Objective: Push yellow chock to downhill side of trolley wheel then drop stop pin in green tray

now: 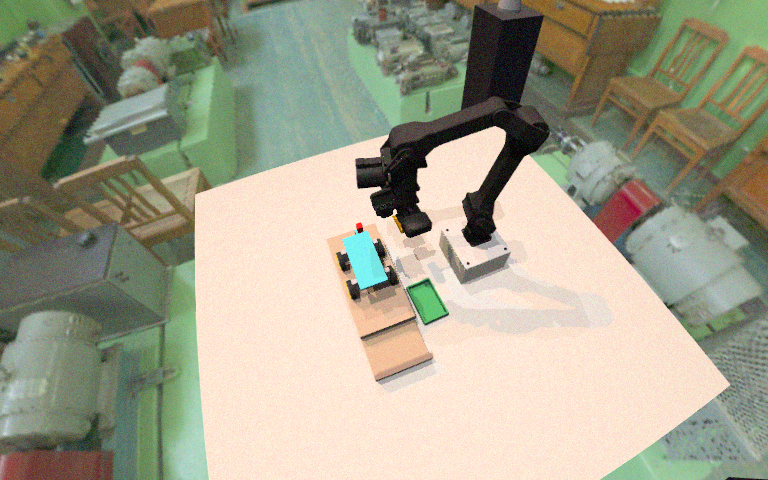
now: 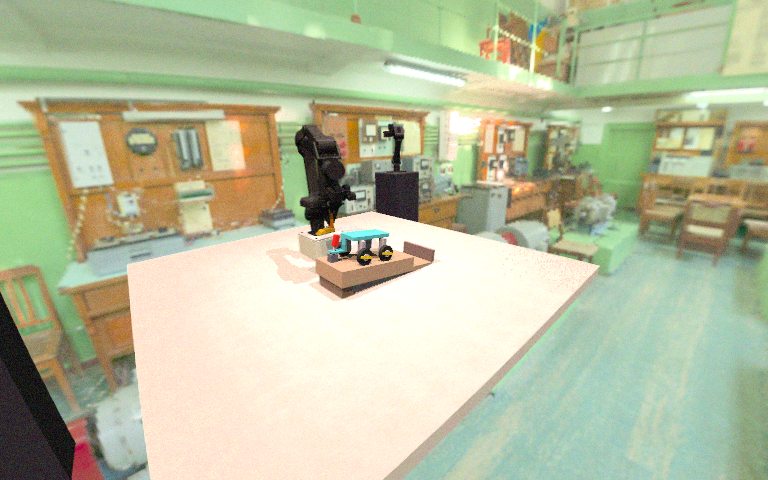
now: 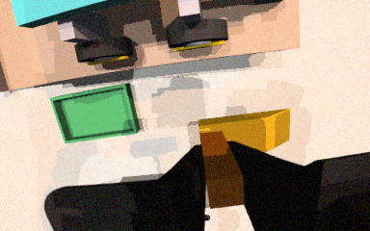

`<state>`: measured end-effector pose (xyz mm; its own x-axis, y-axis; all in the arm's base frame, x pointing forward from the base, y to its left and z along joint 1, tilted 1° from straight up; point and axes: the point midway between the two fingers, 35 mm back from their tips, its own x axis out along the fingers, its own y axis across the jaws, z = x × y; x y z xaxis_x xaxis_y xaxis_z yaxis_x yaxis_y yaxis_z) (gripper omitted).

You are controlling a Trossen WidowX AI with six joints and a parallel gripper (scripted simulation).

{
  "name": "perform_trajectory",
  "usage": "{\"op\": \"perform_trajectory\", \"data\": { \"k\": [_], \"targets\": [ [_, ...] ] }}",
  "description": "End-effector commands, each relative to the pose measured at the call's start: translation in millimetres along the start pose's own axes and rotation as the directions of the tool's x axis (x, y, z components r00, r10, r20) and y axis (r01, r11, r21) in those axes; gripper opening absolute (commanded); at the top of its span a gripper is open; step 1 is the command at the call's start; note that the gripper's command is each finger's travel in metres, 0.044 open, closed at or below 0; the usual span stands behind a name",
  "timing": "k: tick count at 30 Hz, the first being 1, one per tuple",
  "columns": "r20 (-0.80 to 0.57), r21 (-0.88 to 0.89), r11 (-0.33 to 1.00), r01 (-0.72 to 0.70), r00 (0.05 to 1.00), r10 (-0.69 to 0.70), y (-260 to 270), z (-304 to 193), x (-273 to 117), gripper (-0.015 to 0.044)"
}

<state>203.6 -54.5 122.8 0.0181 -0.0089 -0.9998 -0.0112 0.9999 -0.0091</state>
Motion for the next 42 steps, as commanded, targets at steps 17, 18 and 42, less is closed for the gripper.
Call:
{"op": "perform_trajectory", "data": {
  "k": [17,18,42],
  "targets": [
    [-0.001,0.004,1.0,-0.006,1.0,0.006,66.3,15.5,5.5,0.0],
    [-0.001,0.004,1.0,-0.006,1.0,0.006,69.5,16.2,5.8,0.0],
    [0.0,0.004,1.0,-0.016,1.0,0.016,159.2,34.4,14.3,0.0]
  ]
}}
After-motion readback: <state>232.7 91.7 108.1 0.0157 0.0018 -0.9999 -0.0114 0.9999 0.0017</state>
